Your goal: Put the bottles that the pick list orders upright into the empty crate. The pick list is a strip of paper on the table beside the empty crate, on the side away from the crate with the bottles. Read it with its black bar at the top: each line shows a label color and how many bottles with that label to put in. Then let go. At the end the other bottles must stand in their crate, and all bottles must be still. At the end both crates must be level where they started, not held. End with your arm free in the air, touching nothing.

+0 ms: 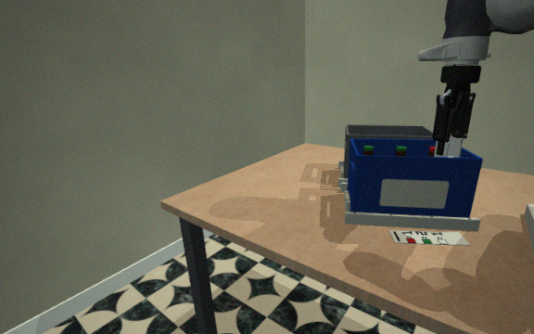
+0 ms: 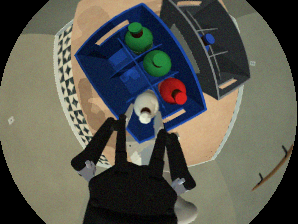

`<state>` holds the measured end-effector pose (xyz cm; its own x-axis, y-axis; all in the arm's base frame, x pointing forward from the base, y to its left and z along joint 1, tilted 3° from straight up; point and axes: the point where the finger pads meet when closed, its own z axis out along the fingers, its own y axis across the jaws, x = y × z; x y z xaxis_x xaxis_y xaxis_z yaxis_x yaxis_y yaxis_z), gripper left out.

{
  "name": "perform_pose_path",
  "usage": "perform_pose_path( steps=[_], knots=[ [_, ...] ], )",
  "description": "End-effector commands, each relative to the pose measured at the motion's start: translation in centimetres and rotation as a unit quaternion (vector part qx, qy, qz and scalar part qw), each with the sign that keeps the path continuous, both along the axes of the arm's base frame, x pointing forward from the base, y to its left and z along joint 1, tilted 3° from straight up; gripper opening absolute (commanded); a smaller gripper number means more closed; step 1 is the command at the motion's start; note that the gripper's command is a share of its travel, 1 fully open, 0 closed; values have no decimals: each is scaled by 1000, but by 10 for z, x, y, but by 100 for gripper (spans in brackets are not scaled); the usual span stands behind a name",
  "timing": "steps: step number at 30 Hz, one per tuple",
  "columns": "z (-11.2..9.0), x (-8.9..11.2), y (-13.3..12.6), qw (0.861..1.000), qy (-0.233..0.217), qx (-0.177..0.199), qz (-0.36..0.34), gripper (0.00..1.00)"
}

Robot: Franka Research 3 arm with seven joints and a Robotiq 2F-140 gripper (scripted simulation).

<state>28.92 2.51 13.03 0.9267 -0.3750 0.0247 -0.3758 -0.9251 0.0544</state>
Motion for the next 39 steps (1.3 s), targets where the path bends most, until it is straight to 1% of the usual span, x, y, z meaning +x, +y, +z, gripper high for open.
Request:
perform_pose_path(
  steps=[1, 14, 29, 31, 39],
  knots=[
    [-1, 0, 1, 1000, 0, 1, 0, 38],
    [-1, 0, 1, 1000, 0, 1, 0, 38],
    [39, 0, 3, 1000, 0, 1, 0, 38],
    [39, 0, 3, 1000, 0, 1, 0, 38],
    [60, 0, 5, 1000, 0, 1, 0, 38]
  ],
)
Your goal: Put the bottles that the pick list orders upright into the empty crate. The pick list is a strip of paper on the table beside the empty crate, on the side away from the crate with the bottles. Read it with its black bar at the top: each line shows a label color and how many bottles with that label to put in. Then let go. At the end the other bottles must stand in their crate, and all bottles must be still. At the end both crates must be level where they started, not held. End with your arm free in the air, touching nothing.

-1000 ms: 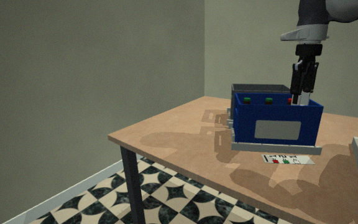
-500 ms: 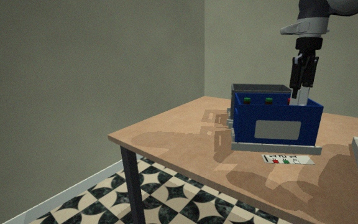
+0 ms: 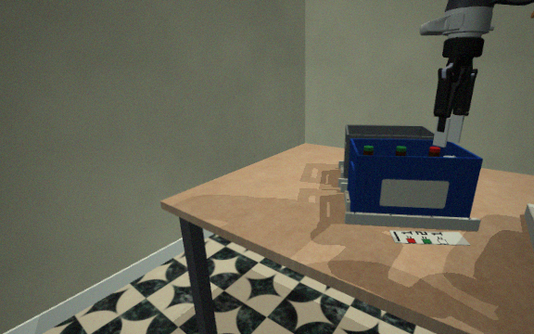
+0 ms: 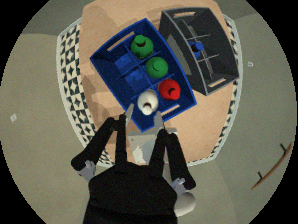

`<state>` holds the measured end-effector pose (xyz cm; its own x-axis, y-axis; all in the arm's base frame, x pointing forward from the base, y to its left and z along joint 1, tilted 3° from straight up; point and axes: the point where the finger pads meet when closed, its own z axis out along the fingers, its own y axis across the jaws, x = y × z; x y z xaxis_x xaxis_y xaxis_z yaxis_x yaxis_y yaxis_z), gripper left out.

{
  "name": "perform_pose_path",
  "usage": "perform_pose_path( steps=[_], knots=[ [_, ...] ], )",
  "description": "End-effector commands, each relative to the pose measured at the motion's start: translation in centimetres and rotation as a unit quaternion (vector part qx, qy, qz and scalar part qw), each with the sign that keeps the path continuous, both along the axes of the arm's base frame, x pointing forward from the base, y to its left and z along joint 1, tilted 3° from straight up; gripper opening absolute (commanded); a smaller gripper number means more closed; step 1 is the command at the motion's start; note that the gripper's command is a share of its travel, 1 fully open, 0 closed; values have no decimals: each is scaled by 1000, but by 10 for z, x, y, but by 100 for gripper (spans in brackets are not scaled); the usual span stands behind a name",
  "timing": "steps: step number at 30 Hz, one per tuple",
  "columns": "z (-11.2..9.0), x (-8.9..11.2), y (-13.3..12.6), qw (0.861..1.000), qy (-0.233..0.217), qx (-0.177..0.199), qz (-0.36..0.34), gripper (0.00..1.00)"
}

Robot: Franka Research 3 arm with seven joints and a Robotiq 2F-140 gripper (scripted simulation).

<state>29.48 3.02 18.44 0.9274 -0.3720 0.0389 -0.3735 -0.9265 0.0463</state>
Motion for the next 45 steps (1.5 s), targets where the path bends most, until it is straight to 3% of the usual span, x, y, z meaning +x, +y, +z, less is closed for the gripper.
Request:
perform_pose_path(
  steps=[1, 11, 45],
  knots=[
    [9, -6, 0, 1000, 9, 0, -2, 38],
    [30, -6, 1, 1000, 9, 0, -2, 38],
    [30, -6, 1, 1000, 9, 0, -2, 38]
  ],
)
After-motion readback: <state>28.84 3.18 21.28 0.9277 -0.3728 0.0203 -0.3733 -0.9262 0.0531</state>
